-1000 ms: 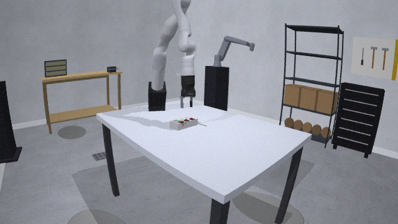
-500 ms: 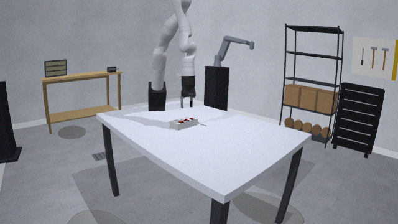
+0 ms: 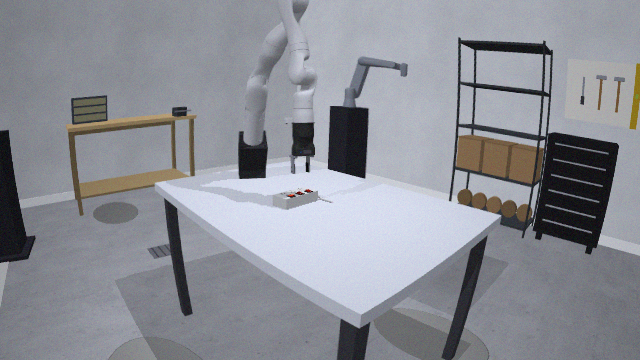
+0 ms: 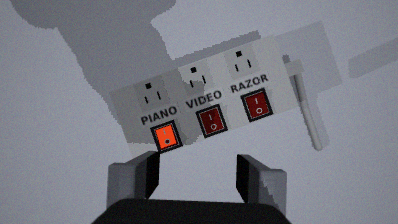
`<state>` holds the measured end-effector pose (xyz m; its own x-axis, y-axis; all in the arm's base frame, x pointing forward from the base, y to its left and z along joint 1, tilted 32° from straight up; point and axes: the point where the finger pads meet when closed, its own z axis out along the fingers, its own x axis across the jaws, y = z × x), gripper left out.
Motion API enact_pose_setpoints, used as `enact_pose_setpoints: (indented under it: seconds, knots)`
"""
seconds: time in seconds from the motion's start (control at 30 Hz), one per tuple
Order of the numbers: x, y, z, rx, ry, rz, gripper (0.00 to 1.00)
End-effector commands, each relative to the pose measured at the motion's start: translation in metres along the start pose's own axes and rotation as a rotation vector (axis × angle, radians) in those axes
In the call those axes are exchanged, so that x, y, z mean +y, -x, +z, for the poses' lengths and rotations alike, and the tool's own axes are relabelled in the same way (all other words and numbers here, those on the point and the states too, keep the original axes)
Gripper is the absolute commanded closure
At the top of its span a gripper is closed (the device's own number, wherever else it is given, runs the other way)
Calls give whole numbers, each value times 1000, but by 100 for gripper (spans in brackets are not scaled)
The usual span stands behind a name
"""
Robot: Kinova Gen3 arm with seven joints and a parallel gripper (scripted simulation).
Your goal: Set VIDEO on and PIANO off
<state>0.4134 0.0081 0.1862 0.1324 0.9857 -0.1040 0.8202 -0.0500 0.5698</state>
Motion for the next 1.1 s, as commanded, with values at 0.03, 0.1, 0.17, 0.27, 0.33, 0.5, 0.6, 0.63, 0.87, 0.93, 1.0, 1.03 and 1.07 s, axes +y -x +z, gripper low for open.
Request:
enact_pose_setpoints:
  seconds: [0.03, 0.1, 0.17, 0.27, 0.33, 0.5, 0.6, 0.63, 0.87, 0.93, 1.0, 1.03, 1.07]
  knots:
    - [0, 0, 0, -1, 0, 0, 0]
    - [-3, -1, 1, -1, -8, 0, 0]
    - [-3, -1, 1, -1, -8, 0, 0]
    - [-6, -3, 1, -1, -14, 1, 0]
    - [-6, -3, 1, -1, -14, 1, 0]
    - [-8, -4, 1, -1, -18, 1, 0]
    - [-8, -4, 1, -1, -18, 1, 0]
    - [-8, -4, 1, -1, -19, 1, 0]
    - [-10, -5, 2, -1, -23, 1, 0]
    - [-10, -5, 2, -1, -23, 1, 0]
    - [-10, -5, 2, -1, -23, 1, 0]
    - [-10, -5, 2, -1, -23, 1, 0]
    - [-10, -5, 2, -1, -23, 1, 0]
